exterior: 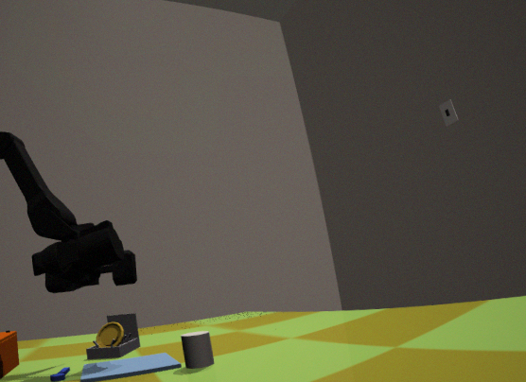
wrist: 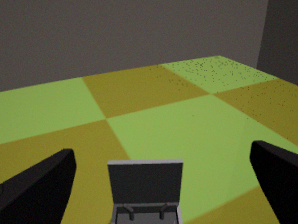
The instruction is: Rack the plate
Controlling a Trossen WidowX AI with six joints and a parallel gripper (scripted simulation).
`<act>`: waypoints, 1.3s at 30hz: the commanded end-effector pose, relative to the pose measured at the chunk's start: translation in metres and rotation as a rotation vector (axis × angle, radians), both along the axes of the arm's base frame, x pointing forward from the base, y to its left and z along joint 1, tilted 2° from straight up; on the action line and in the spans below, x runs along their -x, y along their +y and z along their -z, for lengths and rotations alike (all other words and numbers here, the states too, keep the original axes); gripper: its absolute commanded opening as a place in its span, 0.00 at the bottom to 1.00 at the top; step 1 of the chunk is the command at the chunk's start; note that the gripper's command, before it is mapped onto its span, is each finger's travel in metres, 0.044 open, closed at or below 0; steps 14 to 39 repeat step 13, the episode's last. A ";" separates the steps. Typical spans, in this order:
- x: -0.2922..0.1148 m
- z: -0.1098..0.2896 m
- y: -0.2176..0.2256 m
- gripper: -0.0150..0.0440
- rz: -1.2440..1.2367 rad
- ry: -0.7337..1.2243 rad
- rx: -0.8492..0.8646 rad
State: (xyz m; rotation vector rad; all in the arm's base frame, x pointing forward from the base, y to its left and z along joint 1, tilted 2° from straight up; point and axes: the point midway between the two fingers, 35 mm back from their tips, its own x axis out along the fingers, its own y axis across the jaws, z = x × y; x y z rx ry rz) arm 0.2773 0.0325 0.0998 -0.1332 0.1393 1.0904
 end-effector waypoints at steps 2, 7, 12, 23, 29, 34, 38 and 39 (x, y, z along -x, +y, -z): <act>0.000 -0.007 0.001 0.93 0.003 0.035 -0.003; -0.006 -0.005 -0.003 0.93 0.035 0.187 0.055; -0.010 -0.004 -0.007 0.93 0.079 0.335 0.123; -0.011 -0.004 -0.008 0.93 0.089 0.363 0.138; -0.011 -0.004 -0.008 0.93 0.089 0.363 0.138; -0.011 -0.004 -0.008 0.93 0.089 0.363 0.138; -0.011 -0.004 -0.008 0.93 0.089 0.363 0.138; -0.011 -0.004 -0.008 0.93 0.089 0.363 0.138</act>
